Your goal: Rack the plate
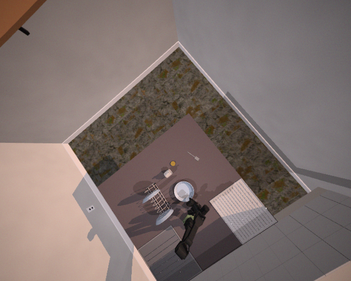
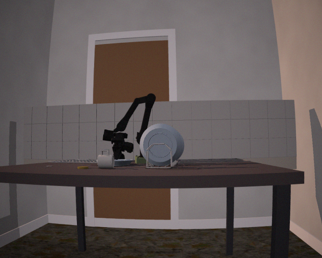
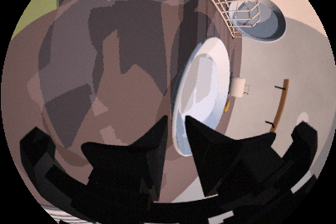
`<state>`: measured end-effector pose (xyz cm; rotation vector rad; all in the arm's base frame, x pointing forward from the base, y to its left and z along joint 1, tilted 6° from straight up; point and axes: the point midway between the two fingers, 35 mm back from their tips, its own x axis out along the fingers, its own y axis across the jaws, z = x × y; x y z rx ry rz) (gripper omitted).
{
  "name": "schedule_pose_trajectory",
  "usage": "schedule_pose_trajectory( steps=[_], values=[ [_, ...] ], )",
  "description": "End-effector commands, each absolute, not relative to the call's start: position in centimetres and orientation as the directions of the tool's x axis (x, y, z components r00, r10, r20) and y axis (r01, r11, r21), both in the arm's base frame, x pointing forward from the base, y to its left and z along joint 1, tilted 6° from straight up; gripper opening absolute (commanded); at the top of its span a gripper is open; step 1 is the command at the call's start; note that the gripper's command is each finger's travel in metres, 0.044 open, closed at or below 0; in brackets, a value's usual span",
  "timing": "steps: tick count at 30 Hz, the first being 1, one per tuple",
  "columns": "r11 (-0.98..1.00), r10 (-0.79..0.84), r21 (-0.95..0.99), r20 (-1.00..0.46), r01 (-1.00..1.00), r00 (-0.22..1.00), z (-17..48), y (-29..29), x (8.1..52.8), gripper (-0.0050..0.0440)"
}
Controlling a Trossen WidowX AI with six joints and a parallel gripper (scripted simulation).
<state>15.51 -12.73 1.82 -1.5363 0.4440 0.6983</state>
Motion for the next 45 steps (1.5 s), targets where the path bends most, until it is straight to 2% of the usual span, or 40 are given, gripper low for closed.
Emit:
schedule_pose_trajectory(
  steps=[1, 14, 30, 45],
  values=[
    [-0.098, 0.131, -0.748, -0.664, -0.657, 0.736, 1.83, -12.73, 15.50, 0.0091],
    [-0.098, 0.131, -0.748, -0.664, -0.657, 0.736, 1.83, -12.73, 15.50, 0.0091],
    [-0.098, 0.131, -0.748, -0.664, -0.657, 0.736, 1.83, -12.73, 15.50, 0.0000],
    [-0.098, 0.131, -0.748, -0.664, -0.657, 0.736, 1.83, -12.73, 15.50, 0.0000]
  ],
)
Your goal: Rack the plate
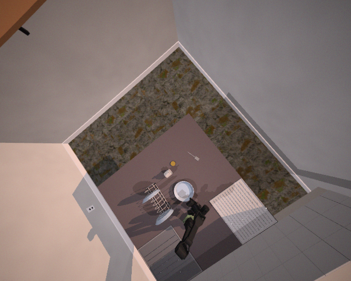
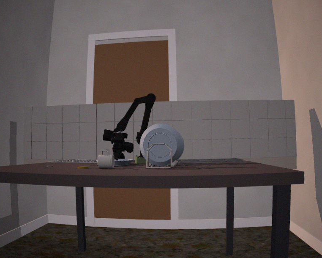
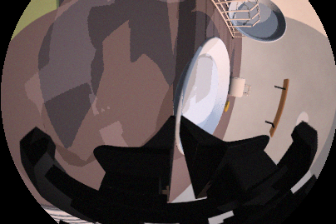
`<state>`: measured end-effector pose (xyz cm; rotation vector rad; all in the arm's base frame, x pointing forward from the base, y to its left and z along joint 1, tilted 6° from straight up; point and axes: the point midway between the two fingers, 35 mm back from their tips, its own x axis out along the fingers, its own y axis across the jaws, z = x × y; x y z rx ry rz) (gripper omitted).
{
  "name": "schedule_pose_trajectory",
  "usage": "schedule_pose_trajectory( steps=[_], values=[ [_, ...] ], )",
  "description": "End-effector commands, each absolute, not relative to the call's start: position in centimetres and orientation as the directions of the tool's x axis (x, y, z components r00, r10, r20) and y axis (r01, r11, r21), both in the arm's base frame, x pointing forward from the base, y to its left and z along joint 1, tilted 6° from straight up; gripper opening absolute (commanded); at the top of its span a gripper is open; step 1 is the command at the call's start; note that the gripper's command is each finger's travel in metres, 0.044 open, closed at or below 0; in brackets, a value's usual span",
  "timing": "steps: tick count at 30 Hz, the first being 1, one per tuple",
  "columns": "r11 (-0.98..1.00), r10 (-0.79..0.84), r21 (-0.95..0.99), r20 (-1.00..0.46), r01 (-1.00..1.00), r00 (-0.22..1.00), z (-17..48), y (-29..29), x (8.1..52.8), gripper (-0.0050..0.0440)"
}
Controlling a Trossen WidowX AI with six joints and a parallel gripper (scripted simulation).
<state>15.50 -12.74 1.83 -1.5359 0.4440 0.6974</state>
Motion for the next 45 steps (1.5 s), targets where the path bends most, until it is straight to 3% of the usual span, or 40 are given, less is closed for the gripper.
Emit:
schedule_pose_trajectory(
  steps=[1, 45],
  values=[
    [-0.098, 0.131, -0.748, -0.664, -0.657, 0.736, 1.83, -12.73, 15.50, 0.0000],
    [-0.103, 0.130, -0.719, -0.695, -0.687, 0.707, 2.46, -12.77, 15.69, 0.0000]
  ],
)
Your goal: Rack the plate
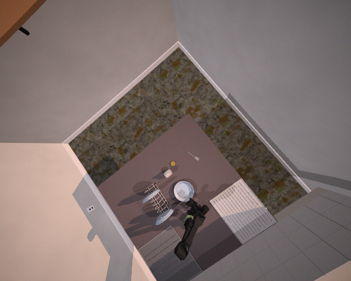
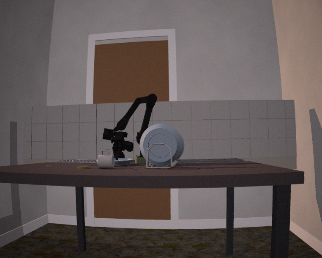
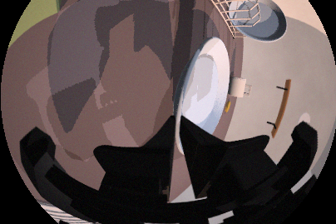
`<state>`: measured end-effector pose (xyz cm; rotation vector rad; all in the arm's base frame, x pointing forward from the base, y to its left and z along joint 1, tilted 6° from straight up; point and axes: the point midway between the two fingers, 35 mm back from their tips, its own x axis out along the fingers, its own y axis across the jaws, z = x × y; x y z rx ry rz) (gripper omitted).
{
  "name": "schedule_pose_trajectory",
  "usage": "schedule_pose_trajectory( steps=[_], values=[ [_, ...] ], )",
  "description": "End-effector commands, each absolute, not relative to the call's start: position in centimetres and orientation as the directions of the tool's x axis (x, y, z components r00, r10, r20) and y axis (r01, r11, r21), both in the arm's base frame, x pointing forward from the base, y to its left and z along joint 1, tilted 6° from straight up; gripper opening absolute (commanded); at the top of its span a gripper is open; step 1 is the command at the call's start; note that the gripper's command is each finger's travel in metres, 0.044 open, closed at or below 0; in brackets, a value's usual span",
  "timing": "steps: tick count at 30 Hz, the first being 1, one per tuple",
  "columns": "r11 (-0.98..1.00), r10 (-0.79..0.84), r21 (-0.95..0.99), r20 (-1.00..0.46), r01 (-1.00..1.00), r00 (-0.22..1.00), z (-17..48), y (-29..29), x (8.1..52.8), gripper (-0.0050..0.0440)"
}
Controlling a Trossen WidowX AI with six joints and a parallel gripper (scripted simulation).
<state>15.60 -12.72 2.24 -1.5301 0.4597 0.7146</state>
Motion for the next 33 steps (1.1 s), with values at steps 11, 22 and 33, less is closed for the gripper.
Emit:
schedule_pose_trajectory(
  steps=[11, 22, 33],
  values=[
    [-0.112, 0.119, -0.665, -0.746, -0.738, 0.655, 3.8, -12.7, 16.0, 0.0000],
    [-0.118, 0.116, -0.625, -0.781, -0.772, 0.614, 4.6, -12.7, 16.3, 0.0000],
    [-0.125, 0.106, -0.574, -0.819, -0.809, 0.564, 5.7, -12.6, 16.7, 0.0000]
  ],
)
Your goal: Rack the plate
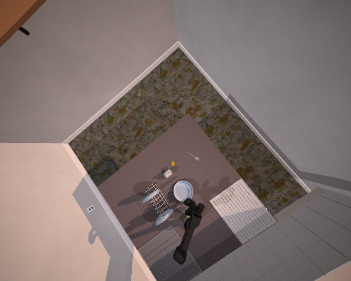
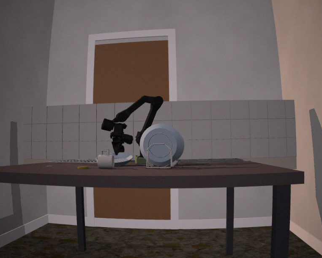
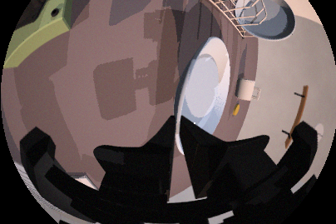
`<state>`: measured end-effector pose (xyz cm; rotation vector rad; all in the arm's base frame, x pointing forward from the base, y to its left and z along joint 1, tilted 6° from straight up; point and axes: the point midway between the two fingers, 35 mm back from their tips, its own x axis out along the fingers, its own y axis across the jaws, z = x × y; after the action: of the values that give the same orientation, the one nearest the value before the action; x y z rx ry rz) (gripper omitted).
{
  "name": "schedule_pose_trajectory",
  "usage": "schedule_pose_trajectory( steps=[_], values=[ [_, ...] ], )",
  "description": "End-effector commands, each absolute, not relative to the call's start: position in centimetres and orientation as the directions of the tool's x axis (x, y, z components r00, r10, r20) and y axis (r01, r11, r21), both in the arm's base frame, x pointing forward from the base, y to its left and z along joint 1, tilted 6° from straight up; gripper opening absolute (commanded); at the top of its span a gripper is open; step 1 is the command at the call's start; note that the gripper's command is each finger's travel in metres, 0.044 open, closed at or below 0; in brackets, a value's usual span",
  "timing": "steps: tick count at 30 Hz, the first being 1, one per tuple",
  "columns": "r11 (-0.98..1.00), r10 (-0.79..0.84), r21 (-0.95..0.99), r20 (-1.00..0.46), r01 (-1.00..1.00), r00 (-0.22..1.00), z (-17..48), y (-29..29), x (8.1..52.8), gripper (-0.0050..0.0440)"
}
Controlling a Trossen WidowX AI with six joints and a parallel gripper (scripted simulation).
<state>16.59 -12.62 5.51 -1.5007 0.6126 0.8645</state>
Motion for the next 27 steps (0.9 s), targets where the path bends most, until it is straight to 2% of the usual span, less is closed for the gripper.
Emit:
schedule_pose_trajectory(
  steps=[1, 27],
  values=[
    [-0.125, 0.106, -0.573, -0.819, -0.810, 0.563, 5.7, -12.6, 16.7, 0.0000],
    [-0.140, 0.087, -0.433, -0.901, -0.890, 0.425, 8.2, -12.5, 18.0, 0.0000]
  ],
)
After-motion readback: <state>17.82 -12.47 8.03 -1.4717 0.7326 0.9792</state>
